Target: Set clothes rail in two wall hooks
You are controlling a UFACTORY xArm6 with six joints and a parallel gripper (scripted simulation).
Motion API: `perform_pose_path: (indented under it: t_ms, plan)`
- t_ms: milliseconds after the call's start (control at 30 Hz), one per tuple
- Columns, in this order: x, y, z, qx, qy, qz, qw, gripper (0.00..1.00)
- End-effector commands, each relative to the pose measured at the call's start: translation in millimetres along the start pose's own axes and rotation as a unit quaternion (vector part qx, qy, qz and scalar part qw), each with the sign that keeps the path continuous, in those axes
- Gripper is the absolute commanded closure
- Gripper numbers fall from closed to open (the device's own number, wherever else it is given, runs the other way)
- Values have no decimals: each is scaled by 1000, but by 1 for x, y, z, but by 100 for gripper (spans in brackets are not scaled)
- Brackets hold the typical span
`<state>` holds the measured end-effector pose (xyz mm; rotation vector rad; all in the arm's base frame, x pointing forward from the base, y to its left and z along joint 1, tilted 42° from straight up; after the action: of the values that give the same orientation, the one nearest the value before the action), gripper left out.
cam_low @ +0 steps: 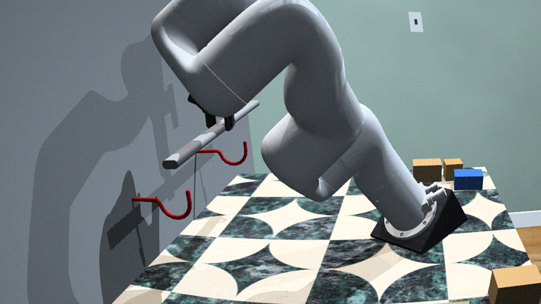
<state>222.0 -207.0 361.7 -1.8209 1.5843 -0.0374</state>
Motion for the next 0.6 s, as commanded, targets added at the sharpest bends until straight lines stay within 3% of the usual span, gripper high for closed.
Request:
perform_pose_path:
  t_ms: [0,567]
  plan:
    - [0,0,-1,0,1,6,1000,100]
    - [0,0,-1,0,1,14,1000,100]
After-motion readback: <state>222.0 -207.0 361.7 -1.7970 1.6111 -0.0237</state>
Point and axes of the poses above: the point where the finger pads meet when closed, its own z axis out along the fingers, its own y axis across the jaws, x = y × z, the point moved 6 cm from there along -z, back along the fingers, and after that the axes turned 11 degrees about -z, right-handed, at the moved point
